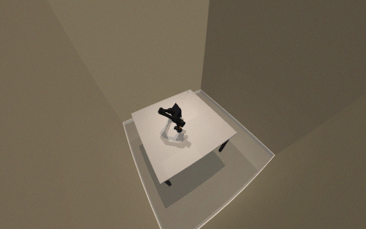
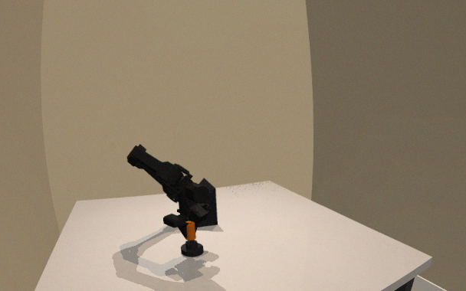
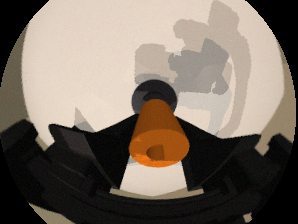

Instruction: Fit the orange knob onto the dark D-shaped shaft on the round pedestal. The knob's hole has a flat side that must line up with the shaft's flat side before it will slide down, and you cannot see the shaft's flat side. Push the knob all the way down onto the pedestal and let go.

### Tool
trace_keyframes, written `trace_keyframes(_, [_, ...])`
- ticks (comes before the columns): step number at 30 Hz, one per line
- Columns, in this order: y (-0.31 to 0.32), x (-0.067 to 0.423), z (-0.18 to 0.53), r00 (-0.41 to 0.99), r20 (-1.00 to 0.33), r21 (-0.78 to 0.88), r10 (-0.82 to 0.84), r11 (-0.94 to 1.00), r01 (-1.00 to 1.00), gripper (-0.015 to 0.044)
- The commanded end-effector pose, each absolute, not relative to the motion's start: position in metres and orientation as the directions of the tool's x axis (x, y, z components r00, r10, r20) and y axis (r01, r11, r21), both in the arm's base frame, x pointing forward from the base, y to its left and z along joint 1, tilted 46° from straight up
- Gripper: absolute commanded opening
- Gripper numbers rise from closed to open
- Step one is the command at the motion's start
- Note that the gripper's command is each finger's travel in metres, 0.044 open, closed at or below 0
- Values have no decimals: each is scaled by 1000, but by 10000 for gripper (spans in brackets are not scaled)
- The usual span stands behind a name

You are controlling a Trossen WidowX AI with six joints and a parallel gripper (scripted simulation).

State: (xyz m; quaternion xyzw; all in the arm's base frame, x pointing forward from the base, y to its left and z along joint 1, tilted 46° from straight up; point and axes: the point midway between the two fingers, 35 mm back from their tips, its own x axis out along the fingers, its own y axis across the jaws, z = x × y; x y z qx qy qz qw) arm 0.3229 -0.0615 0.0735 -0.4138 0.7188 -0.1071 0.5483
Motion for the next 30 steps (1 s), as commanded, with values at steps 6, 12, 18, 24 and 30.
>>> trace_keyframes(6, [-57, 319, 76, -49, -700, -685, -713, 651, 328, 0])
trace_keyframes(12, [-56, 319, 75, -49, -700, -685, -713, 651, 328, 0])
trace_keyframes(18, [-55, 320, 73, -49, -700, -685, -712, 651, 328, 0])
trace_keyframes(24, [-56, 322, 71, -48, -700, -685, -713, 651, 328, 0])
trace_keyframes(30, [-57, 325, 70, -48, -700, -685, -713, 651, 328, 0])
